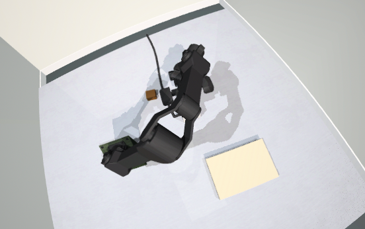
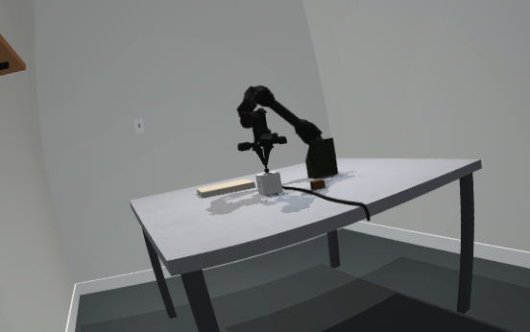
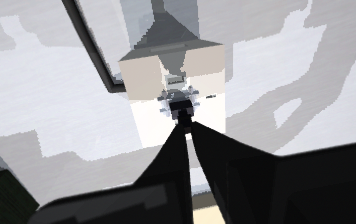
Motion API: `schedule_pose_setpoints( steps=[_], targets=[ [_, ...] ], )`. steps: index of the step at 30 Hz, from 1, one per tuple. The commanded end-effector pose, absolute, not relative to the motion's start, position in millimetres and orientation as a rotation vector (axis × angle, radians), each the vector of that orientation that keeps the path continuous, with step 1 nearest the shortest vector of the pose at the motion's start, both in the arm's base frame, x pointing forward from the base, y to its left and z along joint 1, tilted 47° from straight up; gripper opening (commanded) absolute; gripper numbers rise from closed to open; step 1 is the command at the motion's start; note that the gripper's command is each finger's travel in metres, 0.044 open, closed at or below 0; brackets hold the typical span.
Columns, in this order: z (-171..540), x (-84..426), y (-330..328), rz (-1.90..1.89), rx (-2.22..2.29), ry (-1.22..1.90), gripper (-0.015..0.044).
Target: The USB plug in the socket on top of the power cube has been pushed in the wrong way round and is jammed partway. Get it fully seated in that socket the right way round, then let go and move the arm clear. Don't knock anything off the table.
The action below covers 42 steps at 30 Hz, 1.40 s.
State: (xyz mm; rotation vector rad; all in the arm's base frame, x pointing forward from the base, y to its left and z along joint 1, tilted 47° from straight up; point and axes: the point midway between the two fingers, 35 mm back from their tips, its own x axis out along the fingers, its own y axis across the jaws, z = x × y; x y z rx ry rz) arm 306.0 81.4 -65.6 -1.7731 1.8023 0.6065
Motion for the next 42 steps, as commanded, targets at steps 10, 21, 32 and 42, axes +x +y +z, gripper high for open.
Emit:
schedule_pose_setpoints(
  steps=[10, 21, 32, 42],
  targets=[
    [-67.1, 305.9, 79.3, 0.610, -1.780, 1.804, 0.0000],
    [-68.0, 305.9, 78.4, 0.610, -1.780, 1.804, 0.0000],
    [-68.9, 305.9, 77.4, 0.610, -1.780, 1.804, 0.0000],
    [-69.7, 305.9, 76.5, 0.610, -1.780, 1.804, 0.0000]
  ],
)
